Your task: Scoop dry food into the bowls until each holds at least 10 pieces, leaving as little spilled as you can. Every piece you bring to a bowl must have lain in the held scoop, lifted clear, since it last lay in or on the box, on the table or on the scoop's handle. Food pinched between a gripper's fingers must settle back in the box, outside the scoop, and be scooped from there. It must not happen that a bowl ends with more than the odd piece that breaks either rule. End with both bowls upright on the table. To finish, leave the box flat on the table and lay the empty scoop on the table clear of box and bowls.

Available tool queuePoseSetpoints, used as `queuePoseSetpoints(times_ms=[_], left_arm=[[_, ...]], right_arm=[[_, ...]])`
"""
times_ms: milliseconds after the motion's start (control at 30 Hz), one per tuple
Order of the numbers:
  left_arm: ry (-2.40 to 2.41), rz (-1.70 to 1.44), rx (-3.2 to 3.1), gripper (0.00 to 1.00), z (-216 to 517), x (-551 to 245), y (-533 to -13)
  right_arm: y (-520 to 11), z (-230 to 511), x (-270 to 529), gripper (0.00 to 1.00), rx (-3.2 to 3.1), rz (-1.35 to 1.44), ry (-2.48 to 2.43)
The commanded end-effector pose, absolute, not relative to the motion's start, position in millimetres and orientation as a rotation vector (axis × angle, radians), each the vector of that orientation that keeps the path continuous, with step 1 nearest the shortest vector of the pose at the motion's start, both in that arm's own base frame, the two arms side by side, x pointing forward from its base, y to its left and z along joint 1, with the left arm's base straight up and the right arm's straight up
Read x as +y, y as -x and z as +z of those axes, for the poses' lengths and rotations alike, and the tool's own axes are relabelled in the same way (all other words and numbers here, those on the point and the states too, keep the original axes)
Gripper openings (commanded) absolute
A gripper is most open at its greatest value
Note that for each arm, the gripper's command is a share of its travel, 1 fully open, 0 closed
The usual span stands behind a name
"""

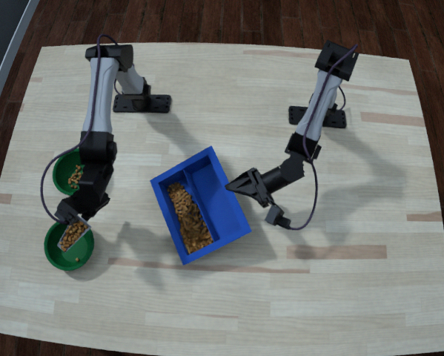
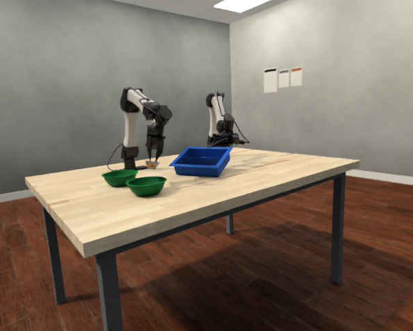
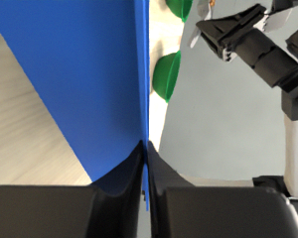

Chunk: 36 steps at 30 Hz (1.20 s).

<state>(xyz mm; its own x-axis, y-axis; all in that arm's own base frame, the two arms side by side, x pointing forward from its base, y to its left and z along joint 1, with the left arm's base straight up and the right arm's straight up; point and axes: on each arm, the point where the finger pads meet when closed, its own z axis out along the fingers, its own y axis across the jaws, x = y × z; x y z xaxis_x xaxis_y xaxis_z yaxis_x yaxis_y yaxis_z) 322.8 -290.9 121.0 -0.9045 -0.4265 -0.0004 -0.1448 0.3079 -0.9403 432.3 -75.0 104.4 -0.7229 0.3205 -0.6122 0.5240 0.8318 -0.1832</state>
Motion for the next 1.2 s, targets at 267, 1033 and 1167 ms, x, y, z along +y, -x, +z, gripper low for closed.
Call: queuePoseSetpoints(times_ms=[267,1033,1167], left_arm=[[0.400,-1.691,2.220,0.00,161.3,-297.6,-330.6],[0.400,-1.691,2.220,0.00,161.3,-297.6,-330.6],[0.400,-1.691,2.220,0.00,161.3,-297.6,-330.6]], right_arm=[[-440.4,107.6,-74.4,0.00,2.397,-0.468,-0.624],[-442.9,120.1,-79.9,0.00,2.520,-0.232,-0.712],[-442.9,122.3,-80.4,0.00,2.538,-0.191,-0.725]])
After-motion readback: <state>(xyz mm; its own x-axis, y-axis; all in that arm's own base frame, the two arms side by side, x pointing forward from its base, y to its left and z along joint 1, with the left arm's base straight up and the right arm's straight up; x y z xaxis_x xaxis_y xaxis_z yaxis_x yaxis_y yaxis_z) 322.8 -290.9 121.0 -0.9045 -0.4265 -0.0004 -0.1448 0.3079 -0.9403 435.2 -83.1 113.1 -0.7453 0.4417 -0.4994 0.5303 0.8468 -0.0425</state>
